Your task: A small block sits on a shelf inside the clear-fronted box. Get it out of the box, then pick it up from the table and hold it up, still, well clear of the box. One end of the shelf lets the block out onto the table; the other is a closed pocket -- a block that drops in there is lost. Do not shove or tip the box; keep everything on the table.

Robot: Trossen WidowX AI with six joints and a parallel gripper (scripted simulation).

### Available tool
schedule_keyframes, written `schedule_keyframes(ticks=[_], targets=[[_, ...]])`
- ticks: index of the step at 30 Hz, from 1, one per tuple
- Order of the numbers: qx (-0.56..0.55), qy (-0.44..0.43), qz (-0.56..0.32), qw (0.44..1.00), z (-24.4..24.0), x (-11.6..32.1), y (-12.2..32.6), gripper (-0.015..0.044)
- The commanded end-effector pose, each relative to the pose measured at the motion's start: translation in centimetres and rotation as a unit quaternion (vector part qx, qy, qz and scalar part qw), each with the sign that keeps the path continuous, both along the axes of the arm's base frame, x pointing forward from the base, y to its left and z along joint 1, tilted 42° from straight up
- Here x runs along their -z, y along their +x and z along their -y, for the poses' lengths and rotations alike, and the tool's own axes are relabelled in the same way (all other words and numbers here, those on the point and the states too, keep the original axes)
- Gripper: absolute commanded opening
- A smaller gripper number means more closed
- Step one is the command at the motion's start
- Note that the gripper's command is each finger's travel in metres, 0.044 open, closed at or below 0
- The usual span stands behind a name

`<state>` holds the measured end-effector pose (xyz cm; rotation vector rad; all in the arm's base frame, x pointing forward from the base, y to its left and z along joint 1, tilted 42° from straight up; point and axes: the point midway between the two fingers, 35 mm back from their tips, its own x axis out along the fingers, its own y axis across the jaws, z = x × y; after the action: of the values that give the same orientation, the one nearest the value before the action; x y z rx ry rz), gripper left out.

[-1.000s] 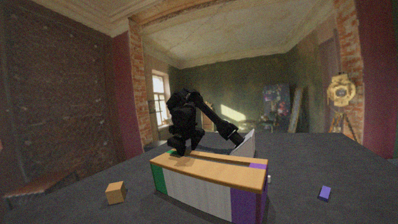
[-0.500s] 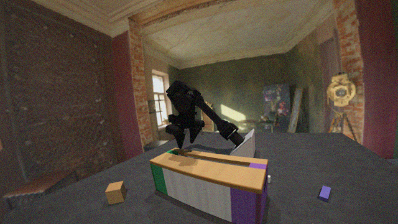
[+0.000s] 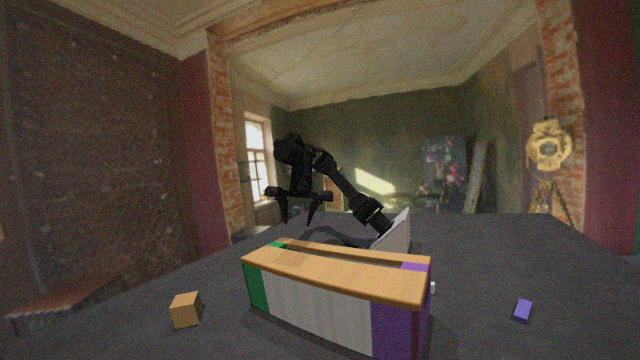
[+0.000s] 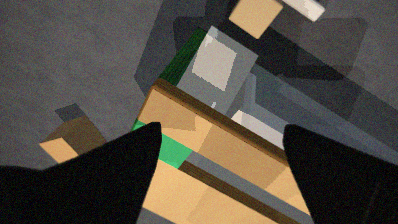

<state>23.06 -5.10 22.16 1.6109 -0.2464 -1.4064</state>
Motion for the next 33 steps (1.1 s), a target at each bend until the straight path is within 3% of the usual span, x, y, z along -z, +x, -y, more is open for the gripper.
schedule_keyframes(ticks=[1, 15, 24, 33], targets=[[0.126, 0.114, 0.212, 0.962, 0.5, -0.4, -1.8, 0.0285], [0.127, 0.114, 0.211, 0.962, 0.6, -0.2, -1.7, 0.0285], [0.126, 0.113, 0.214, 0.962, 6.4, 6.6, -1.4, 0.0285], [0.126, 0.112, 0.214, 0.962, 6.5, 6.7, -1.5, 0.0285]])
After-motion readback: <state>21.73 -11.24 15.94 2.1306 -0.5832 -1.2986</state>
